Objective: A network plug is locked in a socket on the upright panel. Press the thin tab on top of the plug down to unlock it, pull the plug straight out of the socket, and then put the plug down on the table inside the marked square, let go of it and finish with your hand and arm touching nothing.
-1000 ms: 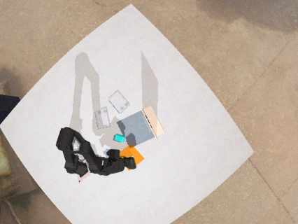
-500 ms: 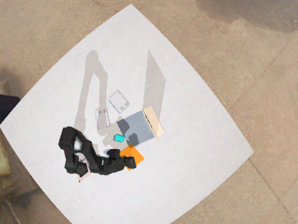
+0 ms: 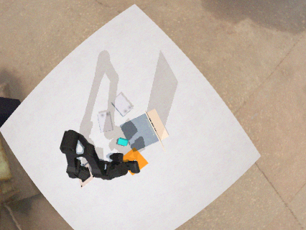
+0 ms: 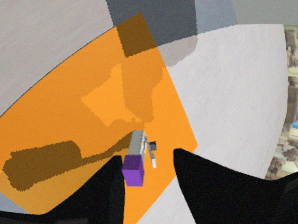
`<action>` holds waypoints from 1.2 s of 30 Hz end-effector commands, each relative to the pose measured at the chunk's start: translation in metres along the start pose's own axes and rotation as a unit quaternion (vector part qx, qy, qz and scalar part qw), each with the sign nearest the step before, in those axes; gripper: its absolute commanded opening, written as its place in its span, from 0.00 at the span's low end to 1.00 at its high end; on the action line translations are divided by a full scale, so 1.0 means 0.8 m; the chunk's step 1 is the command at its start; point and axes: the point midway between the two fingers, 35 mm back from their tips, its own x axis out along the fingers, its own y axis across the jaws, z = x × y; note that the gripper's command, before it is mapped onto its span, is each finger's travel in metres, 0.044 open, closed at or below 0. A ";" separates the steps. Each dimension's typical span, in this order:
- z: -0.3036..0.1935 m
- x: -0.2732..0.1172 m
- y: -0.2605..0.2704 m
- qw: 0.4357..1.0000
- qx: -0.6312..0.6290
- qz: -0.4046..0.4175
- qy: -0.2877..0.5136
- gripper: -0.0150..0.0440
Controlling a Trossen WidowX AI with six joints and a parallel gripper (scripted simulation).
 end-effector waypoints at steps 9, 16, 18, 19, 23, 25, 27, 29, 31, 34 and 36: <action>-0.001 -0.008 -0.001 1.000 0.000 0.001 0.001 0.52; -0.001 -0.015 -0.001 1.000 0.000 0.001 0.002 0.52; -0.001 -0.017 -0.001 1.000 0.001 0.001 0.002 0.52; -0.001 -0.018 -0.001 1.000 0.001 0.001 0.002 0.52; -0.001 -0.022 -0.001 1.000 0.001 0.001 0.002 0.52; -0.001 -0.024 -0.001 1.000 0.001 0.001 0.002 0.52; -0.002 -0.026 -0.001 1.000 0.001 0.001 0.002 0.52; -0.002 -0.028 -0.001 1.000 0.001 0.001 0.002 0.52; -0.002 -0.030 -0.001 1.000 0.001 0.001 0.002 0.52; -0.002 -0.032 -0.001 1.000 0.001 0.001 0.003 0.52; -0.002 -0.033 -0.002 1.000 0.001 0.001 0.003 0.52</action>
